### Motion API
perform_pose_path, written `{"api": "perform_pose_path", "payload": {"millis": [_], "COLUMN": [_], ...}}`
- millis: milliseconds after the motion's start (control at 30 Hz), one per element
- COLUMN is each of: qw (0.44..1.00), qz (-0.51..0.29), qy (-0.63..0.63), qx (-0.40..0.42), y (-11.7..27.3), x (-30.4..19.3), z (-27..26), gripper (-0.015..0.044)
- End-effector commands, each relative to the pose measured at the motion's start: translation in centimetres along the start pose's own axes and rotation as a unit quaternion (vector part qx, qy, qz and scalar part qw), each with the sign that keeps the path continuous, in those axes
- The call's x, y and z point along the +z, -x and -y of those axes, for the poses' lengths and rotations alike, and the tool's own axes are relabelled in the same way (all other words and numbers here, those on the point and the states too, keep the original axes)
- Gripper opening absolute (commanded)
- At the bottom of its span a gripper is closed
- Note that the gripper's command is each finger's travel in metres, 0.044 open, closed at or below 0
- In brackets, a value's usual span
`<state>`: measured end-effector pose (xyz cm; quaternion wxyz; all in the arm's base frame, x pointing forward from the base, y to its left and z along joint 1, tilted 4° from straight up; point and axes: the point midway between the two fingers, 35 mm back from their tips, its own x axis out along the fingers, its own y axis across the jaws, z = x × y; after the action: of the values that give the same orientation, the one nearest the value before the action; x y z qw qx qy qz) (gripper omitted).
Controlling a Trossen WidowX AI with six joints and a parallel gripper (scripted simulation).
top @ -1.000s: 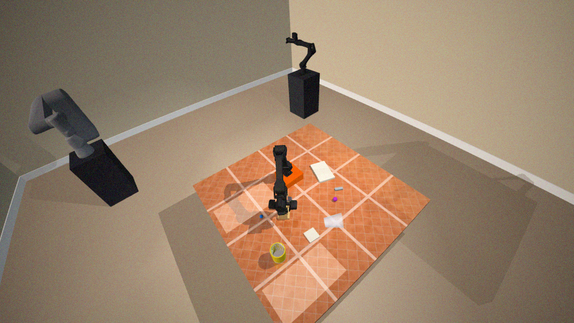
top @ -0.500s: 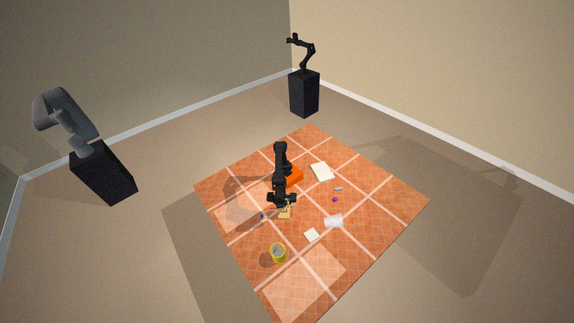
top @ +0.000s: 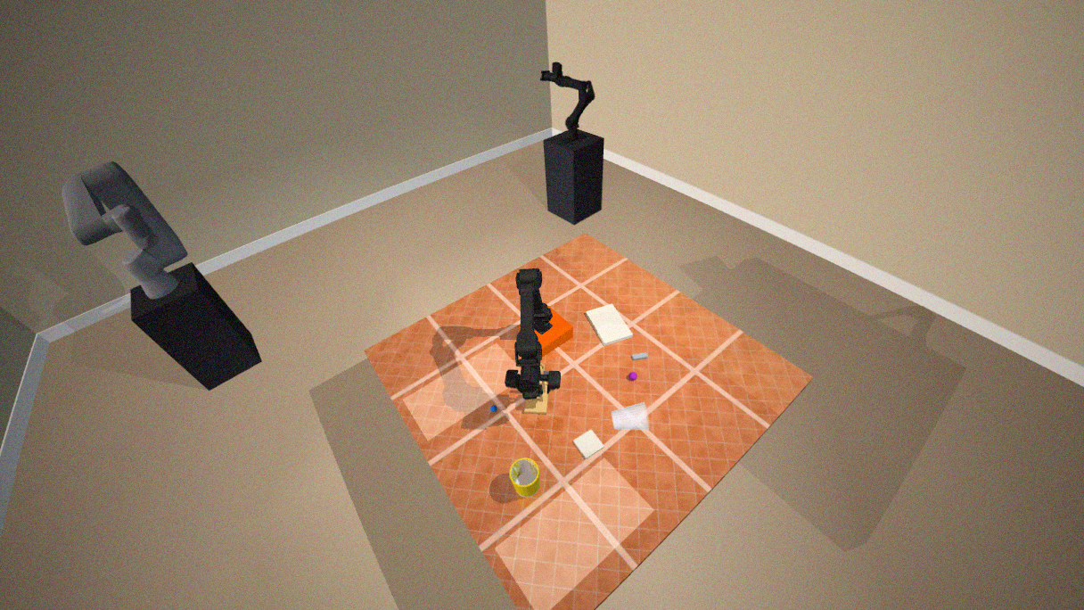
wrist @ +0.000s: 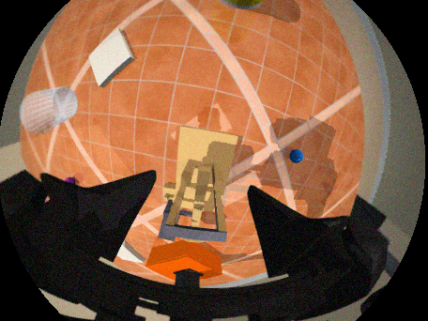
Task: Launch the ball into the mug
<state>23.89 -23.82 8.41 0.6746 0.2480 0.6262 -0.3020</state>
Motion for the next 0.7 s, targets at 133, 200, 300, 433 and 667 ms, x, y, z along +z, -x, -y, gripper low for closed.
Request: {"api": "perform_pose_path", "payload": {"millis": [133,200,300,433,667], "qw": [1.0,1.0,1.0,1.0,1.0], "qz": [-0.002,-0.002,-0.002,-0.002,-0.002], "qy": [0.003,0.003,0.003,0.003,0.003], "qx": [0.001,0.001,0.001,0.001,0.001], "y": [-1.3,-1.7,-2.2,-2.8,-4.0], "x": [-0.1,0.0,0.0,0.0,-0.1], "z": [0.0,0.0,0.0,0.0,0.0], "gripper": [0.044,0.044,0.044,0.044,0.044]}}
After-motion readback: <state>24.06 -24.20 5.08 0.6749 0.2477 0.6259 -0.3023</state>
